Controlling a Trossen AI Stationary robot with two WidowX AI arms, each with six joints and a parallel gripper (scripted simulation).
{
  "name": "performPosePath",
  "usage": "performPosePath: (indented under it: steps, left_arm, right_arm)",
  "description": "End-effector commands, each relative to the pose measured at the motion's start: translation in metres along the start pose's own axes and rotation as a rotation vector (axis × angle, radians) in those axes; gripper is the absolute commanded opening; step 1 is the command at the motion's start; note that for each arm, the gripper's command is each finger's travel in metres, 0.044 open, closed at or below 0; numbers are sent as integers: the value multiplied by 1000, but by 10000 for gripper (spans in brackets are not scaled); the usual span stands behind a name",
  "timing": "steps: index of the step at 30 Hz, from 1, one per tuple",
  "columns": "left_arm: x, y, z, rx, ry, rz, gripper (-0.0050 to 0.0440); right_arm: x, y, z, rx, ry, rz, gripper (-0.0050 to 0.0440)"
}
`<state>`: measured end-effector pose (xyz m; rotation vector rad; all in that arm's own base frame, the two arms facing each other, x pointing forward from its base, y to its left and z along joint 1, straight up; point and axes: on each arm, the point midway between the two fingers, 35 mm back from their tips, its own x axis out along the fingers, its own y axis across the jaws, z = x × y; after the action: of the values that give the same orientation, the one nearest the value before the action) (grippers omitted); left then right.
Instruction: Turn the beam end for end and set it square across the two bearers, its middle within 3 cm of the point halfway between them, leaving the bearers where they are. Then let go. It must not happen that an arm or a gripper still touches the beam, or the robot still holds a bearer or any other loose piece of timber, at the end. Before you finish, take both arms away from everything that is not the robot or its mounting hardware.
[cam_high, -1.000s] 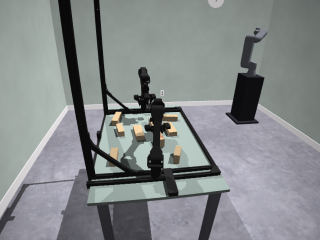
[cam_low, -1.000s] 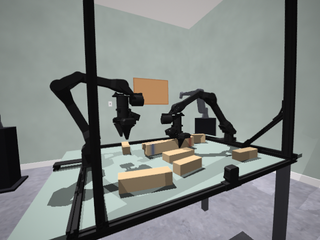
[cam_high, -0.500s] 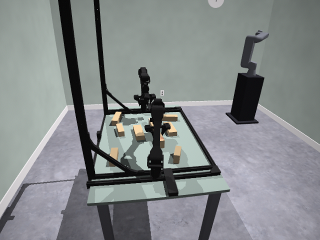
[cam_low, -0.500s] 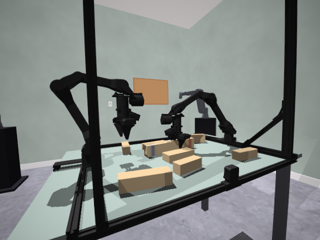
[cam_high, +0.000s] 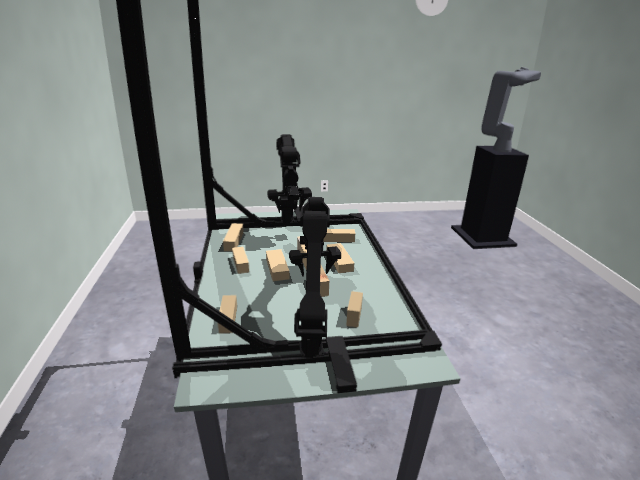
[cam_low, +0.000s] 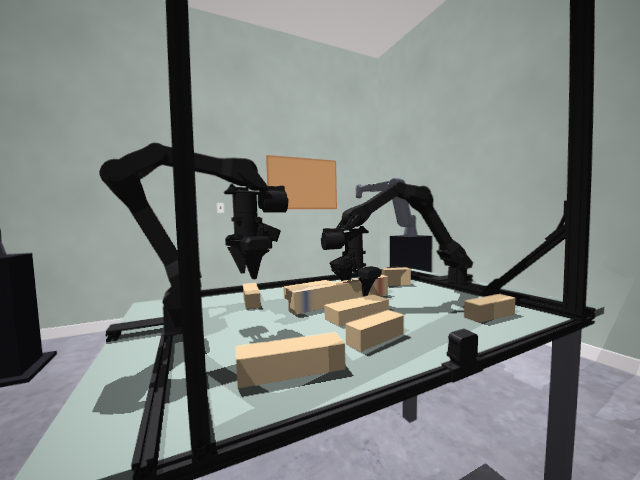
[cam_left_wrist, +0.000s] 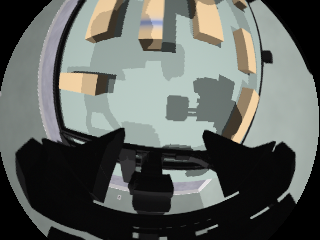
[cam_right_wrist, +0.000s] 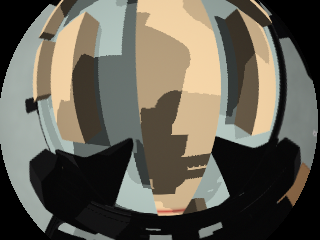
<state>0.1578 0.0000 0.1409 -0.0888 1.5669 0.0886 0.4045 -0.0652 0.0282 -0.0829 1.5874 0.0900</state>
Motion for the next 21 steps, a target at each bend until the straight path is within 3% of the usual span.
performPosePath:
  steps: [1,21]
  left_arm:
    - [0,0,0,-2,2,0,440]
    - [0,0,0,-2,2,0,440]
  right_arm:
    - [-16,-1,2,-6,-18,-6,440]
    - [-47,0,-1,-6,-18,-6,440]
